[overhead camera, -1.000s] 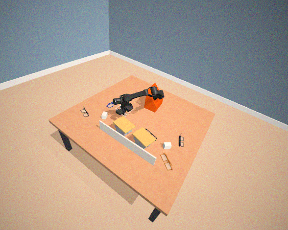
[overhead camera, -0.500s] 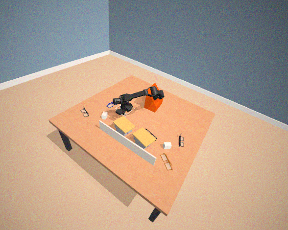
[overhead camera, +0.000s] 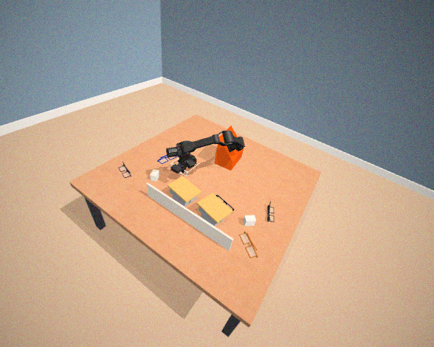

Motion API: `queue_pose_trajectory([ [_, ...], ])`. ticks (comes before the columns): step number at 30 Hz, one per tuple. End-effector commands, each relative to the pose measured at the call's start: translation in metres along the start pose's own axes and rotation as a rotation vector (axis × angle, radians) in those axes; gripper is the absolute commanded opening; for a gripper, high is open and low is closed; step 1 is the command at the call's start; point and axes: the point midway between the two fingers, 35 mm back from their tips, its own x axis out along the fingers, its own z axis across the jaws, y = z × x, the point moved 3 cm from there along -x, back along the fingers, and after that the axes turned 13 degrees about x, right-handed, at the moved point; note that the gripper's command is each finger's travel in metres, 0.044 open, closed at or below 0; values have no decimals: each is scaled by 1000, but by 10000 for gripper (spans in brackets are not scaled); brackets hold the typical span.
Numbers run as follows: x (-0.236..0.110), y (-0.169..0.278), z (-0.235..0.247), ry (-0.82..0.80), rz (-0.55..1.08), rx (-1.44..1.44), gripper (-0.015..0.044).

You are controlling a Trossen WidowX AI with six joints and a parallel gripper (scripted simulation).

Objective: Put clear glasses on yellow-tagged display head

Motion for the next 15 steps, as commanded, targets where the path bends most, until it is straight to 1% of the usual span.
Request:
queue_pose_trajectory([
  [1,-23,3,-4,13,7,-6,0],
  [6,-53,5,-3,12,7,-6,0],
  [11,-55,2,-2,12,8,-5,0],
  [15,-57,-14,-1,13,10,-4,0],
])
